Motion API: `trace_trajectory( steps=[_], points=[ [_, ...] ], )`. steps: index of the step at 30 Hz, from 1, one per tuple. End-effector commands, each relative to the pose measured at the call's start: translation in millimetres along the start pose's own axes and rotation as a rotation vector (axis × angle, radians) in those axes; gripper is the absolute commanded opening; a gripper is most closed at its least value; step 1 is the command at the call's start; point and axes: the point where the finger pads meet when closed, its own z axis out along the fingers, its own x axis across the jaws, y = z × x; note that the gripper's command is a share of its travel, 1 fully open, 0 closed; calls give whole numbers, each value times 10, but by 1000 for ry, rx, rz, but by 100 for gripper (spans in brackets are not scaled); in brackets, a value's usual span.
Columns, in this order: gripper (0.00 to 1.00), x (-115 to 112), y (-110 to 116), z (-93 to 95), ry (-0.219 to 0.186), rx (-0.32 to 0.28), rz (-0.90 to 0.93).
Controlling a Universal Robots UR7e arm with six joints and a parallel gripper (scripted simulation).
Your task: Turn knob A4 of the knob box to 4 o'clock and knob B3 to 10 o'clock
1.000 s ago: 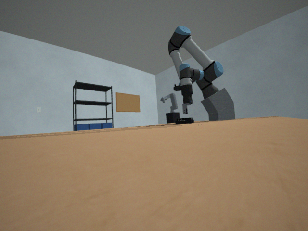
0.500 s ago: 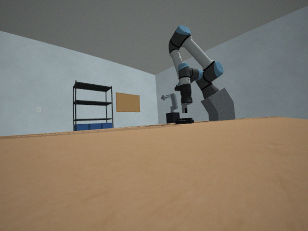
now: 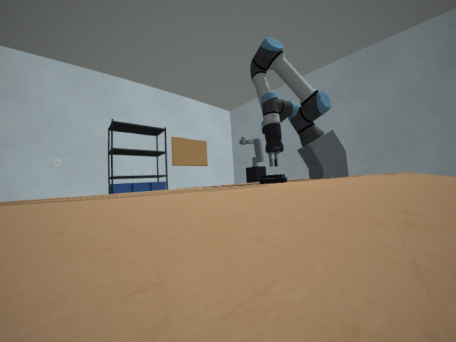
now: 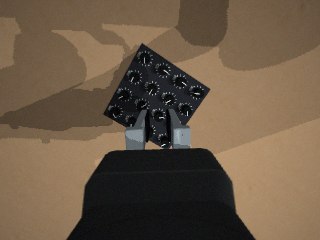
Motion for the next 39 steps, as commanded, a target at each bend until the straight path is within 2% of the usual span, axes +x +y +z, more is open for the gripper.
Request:
trace_trajectory(
  steps=[1,4,12,19,29,39],
  points=[
    [46,1,6,-20,1,6,156],
    [46,2,9,-24,1,6,188],
    [46,7,38,-58,0,6,472],
    [46,6,65,-81,-1,6,648],
    [46,4,82,-93,-1,6,742],
    [46,3,84,-95,-1,6,756]
  ],
)
